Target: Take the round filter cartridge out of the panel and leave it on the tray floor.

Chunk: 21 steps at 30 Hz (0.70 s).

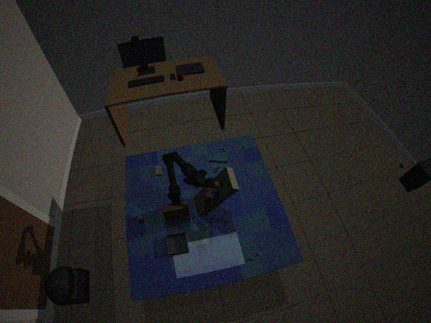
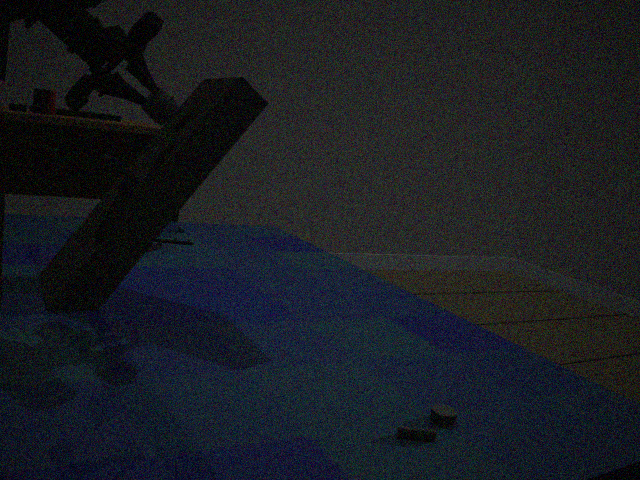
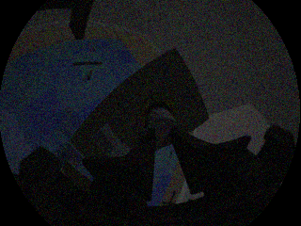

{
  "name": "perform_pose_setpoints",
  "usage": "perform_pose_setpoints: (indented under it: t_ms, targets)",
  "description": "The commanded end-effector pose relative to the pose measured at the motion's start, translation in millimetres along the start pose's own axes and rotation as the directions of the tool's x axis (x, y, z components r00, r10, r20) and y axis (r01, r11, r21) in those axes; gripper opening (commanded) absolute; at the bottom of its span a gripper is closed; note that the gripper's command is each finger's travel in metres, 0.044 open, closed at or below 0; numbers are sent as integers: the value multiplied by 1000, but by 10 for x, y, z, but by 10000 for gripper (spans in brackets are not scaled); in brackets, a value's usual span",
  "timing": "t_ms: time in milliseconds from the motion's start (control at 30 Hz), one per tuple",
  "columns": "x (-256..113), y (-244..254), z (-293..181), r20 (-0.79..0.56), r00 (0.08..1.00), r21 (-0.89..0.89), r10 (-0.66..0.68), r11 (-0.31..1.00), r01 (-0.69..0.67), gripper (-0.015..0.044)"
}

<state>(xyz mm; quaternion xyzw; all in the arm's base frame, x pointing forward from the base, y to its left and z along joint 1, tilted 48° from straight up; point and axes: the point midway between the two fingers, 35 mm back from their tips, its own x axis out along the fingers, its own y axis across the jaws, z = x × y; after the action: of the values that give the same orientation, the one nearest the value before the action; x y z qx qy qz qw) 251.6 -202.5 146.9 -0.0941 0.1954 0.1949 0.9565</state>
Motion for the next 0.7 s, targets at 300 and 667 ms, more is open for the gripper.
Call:
perform_pose_setpoints:
  t_ms: [300, 667]
  targets:
    - [-9, 217, -102, 9, 1000, -10, -6, 1000, 6, 0]
    - [43, 543, -286, 9, 1000, -9, -6, 1000, 6, 0]
